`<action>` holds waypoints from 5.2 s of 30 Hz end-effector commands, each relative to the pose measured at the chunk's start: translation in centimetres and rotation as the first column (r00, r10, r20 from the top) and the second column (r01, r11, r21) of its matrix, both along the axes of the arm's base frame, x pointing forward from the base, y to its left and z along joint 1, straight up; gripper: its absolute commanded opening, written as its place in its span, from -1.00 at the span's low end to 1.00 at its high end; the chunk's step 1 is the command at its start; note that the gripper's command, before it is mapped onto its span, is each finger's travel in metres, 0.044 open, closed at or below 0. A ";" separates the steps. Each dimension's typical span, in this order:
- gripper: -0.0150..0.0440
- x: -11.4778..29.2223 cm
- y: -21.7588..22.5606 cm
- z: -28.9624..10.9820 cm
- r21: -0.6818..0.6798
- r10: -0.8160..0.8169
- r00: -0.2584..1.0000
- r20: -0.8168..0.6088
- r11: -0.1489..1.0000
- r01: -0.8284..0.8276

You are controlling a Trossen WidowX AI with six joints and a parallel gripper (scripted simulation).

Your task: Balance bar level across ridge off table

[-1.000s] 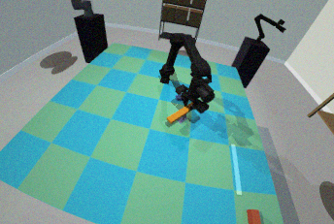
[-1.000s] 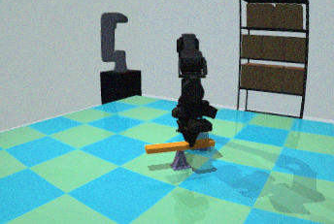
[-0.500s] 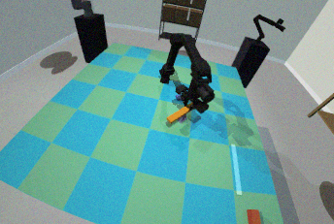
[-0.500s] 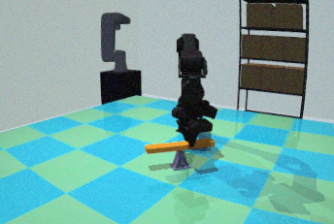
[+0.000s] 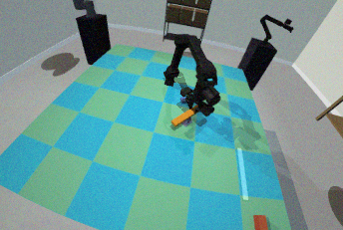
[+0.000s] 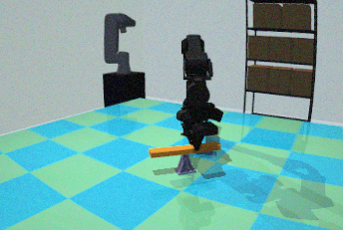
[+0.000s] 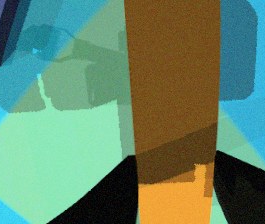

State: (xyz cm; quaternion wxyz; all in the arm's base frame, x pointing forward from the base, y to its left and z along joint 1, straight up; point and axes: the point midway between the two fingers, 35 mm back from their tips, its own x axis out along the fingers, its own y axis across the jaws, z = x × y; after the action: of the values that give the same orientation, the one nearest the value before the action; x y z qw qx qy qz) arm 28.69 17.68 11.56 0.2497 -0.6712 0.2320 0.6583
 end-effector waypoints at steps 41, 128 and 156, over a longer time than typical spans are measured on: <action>-0.49 0.0 0.0 0.0 -0.002 -0.002 1.000 -0.001 1.000 0.002; 0.14 0.0 0.0 0.0 0.000 0.000 1.000 0.000 1.000 0.000; 1.00 -0.2 -0.1 9.3 0.011 0.000 1.000 0.018 1.000 0.000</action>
State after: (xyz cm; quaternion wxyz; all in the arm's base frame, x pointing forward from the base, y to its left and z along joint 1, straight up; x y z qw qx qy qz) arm 28.77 17.73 18.51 0.2535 -0.6745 0.2276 0.6550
